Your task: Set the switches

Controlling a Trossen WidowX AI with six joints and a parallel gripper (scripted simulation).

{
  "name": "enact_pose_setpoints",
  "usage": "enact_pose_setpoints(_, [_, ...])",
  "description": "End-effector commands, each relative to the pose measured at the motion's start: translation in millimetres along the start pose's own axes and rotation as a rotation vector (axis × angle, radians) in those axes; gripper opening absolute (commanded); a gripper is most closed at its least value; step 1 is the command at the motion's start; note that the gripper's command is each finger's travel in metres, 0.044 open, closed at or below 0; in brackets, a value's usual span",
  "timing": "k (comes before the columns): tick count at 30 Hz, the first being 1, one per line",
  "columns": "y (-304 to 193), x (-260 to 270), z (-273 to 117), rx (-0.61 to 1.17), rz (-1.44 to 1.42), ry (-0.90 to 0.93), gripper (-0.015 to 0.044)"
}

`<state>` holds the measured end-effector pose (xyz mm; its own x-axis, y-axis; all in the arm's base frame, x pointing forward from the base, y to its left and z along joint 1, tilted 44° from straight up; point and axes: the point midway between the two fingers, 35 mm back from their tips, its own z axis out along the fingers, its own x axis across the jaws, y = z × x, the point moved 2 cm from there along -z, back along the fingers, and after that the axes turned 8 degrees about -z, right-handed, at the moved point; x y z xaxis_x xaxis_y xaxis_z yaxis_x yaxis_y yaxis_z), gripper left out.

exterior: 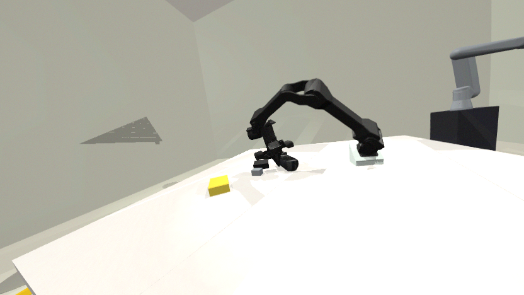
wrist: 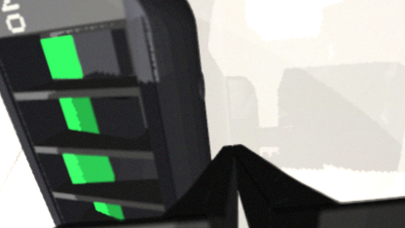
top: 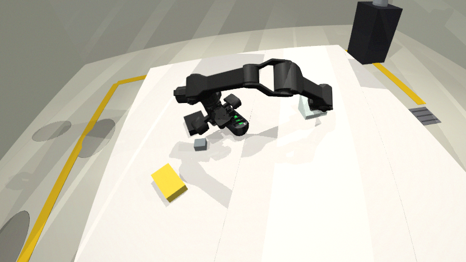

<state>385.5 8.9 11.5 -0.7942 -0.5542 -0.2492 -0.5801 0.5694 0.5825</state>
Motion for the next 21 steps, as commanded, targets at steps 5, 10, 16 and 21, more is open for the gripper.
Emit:
enact_pose_setpoints(5, [1,15,4,-0.008,0.011,0.017,0.0000])
enact_pose_setpoints(10, [2,21,6,-0.008,0.011,0.018,0.0000])
enact_pose_setpoints(16, [3,29,7,-0.008,0.011,0.018,0.0000])
enact_pose_setpoints(21, [4,35,8,-0.009,0.011,0.018,0.0000])
